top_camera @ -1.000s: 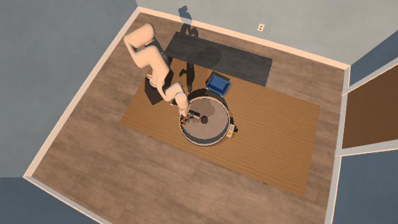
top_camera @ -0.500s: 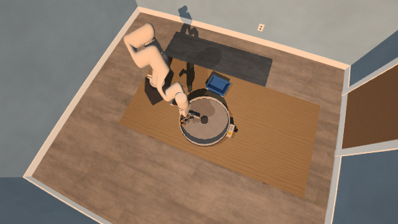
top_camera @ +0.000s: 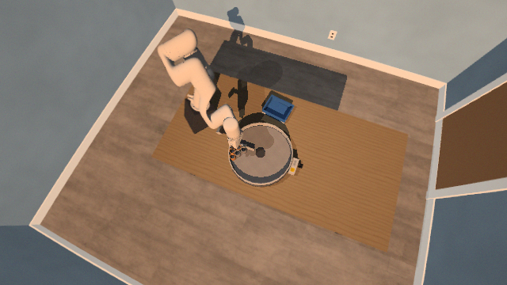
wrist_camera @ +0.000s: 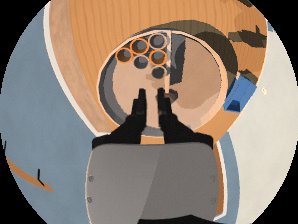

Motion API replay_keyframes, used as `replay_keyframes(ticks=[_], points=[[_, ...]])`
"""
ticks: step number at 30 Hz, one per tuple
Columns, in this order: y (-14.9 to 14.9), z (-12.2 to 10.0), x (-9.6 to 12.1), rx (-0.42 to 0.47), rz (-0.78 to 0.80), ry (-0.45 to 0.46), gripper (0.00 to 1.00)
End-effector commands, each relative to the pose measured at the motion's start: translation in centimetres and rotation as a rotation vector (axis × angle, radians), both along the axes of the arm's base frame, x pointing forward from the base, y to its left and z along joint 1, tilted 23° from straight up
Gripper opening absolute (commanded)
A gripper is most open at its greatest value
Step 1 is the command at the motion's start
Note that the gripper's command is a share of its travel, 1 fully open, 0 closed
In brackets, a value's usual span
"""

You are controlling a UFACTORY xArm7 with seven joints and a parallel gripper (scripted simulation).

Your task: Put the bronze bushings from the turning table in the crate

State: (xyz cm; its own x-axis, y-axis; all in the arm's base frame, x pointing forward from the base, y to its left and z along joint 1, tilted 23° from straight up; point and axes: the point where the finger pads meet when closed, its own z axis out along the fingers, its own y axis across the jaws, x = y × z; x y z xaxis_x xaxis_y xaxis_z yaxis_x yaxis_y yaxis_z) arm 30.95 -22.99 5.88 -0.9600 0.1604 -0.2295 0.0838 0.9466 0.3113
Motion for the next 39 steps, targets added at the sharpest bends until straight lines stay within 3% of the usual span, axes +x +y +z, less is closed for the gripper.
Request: replay_keyframes(ticks=[1,3,4,17,23,32,34,39], points=[[-0.1,0.1,0.1,-0.002,-0.001,-0.002,0.16],[-0.1,0.1,0.1,-0.002,-0.001,-0.002,0.16],[-0.1,0.1,0.1,-0.002,-0.001,-0.001,0.10],[-0.9,-1.8,0.0,-0.013,0.068,0.112,0.10],[-1.9,-4.4,-0.1,-0.027,0.161,0.266,0.10],[-3.1,-7.1,-0.2,-0.042,0.262,0.431,0.10],[-3.1,-7.1,-0.2,-0.042,0.262,0.431,0.10],[-3.9,-9.1,-0.2,-0.053,0.332,0.548,0.10]])
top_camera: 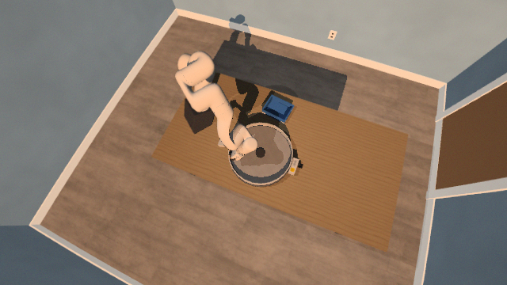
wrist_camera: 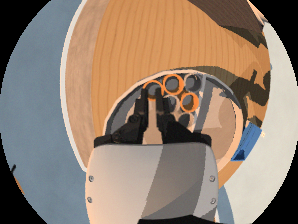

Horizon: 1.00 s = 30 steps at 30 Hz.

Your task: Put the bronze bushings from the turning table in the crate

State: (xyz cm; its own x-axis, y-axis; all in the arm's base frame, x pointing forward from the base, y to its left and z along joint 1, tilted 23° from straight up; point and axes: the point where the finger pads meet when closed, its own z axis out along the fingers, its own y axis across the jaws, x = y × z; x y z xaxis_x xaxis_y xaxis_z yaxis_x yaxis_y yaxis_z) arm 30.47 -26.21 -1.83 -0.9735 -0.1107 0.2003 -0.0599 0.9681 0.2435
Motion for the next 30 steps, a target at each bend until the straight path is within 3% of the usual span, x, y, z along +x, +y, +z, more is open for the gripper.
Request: replay_keyframes(ticks=[1,7,22,30], points=[[-0.8,-1.6,0.2,0.006,0.064,0.132,0.10],[-1.1,-2.4,0.2,-0.001,0.092,0.181,0.10],[-1.1,-2.5,0.2,-0.001,0.093,0.183,0.10],[-0.6,-4.4,0.7,-0.001,0.093,0.183,0.10]])
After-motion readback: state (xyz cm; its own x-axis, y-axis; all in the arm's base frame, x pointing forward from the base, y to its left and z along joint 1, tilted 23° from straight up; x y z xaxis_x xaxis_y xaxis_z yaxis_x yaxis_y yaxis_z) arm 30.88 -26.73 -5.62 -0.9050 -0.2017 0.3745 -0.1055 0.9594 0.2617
